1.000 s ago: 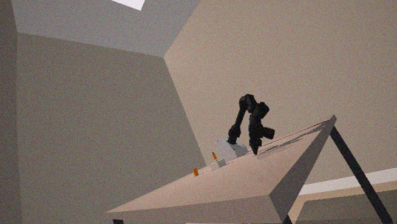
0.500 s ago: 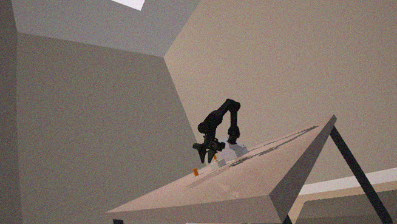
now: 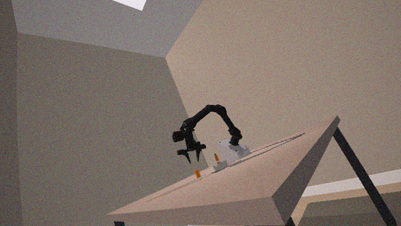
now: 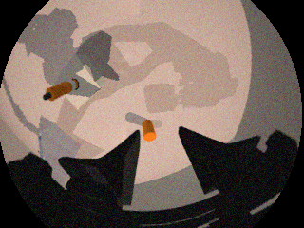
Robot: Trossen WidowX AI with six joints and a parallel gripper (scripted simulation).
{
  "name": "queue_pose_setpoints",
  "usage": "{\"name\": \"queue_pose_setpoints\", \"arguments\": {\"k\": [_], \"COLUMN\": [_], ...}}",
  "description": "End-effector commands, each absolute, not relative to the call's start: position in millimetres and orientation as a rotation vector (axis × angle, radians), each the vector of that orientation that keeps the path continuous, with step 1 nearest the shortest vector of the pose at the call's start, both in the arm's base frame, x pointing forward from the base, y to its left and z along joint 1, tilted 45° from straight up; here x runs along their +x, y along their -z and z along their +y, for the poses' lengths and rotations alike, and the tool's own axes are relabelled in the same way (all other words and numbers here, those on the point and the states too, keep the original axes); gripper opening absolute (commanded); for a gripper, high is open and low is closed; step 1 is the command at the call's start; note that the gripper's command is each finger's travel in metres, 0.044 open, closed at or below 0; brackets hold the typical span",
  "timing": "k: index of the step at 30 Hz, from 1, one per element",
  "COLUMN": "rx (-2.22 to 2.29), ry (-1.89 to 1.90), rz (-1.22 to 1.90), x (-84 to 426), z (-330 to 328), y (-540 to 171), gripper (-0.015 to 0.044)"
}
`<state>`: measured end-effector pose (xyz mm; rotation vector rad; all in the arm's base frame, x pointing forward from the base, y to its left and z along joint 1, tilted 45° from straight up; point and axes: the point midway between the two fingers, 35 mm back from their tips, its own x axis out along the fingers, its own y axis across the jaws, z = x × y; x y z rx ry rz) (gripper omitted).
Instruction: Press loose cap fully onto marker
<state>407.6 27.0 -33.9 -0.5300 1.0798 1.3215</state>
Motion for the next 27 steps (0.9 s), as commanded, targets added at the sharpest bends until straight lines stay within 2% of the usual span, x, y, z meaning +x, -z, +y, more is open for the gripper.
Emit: {"name": "queue_pose_setpoints", "arguments": {"k": [1,11,15,27], "rx": [-0.262,-0.145,-0.144,-0.144], "ry": [-1.308,-1.300,-1.300,-1.301], "rz": [1.119,1.112,1.111,1.110], "x": [387.6,382.3,378.0,377.0], "z": [-18.1,-35.6,-13.2,-0.5], "y": [58.6,64.5,87.5,100.5], "gripper": [0.0245,0.0245,0.0245,0.0245]}}
